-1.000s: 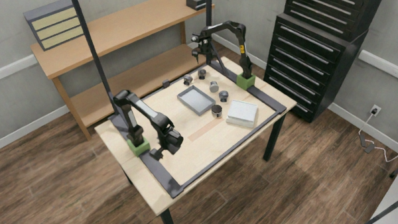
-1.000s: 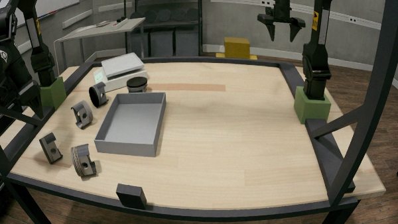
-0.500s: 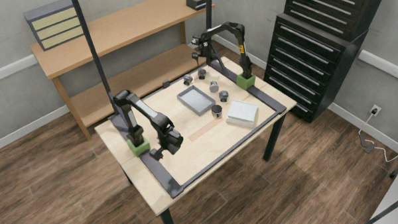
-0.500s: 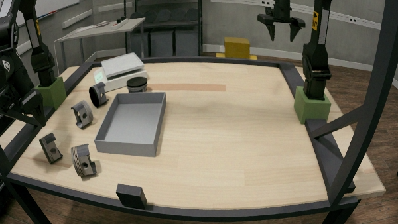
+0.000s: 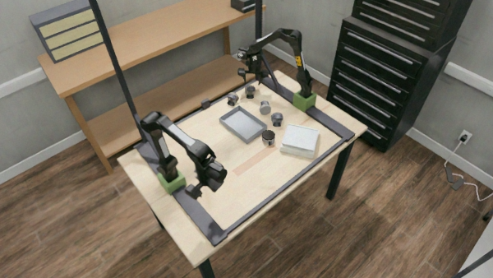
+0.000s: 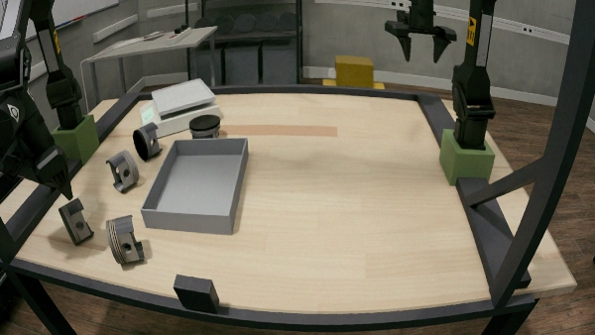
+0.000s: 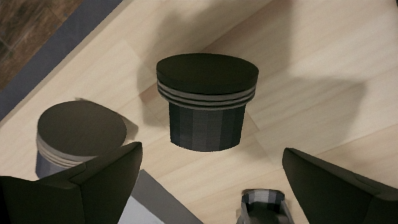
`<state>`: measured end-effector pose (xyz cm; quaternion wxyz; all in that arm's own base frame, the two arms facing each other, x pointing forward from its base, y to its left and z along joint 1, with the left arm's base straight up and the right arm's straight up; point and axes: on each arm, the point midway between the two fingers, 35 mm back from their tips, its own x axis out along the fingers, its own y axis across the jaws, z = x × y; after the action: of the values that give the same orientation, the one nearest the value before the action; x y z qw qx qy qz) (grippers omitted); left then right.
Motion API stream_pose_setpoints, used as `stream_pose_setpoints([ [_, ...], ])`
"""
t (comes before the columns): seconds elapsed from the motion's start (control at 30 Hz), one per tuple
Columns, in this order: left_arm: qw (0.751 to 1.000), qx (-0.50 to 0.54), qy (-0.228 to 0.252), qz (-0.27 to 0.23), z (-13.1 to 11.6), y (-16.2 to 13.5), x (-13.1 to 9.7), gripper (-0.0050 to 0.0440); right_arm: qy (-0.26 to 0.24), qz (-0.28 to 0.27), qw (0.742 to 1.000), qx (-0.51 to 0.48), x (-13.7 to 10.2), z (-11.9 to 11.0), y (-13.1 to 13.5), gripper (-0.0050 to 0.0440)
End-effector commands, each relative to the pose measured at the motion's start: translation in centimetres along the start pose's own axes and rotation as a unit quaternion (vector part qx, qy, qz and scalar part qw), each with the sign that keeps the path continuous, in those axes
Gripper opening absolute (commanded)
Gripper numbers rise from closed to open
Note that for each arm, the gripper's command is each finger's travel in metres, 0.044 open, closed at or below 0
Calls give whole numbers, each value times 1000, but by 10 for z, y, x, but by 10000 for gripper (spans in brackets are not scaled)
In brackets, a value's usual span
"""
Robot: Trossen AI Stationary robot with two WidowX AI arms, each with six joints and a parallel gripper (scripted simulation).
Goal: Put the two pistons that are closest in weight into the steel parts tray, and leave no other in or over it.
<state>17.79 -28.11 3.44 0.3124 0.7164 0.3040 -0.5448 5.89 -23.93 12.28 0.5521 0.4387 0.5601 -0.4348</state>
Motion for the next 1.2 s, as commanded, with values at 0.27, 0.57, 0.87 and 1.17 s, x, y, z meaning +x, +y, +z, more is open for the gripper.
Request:
stream_pose_setpoints([
  [0.27,1000,-2,-3,6,-1,3,13,378,-17,1,1000,-3,-9,5,1,400],
  [0.57,1000,-2,-3,6,-1,3,28,378,-17,1,1000,-3,-9,5,1,400],
  [0.87,1000,-2,-3,6,-1,3,40,378,-17,1,1000,-3,-9,5,1,400],
  [1.17,1000,-2,-3,6,-1,3,55,378,-17,1,1000,-3,-9,5,1,400],
])
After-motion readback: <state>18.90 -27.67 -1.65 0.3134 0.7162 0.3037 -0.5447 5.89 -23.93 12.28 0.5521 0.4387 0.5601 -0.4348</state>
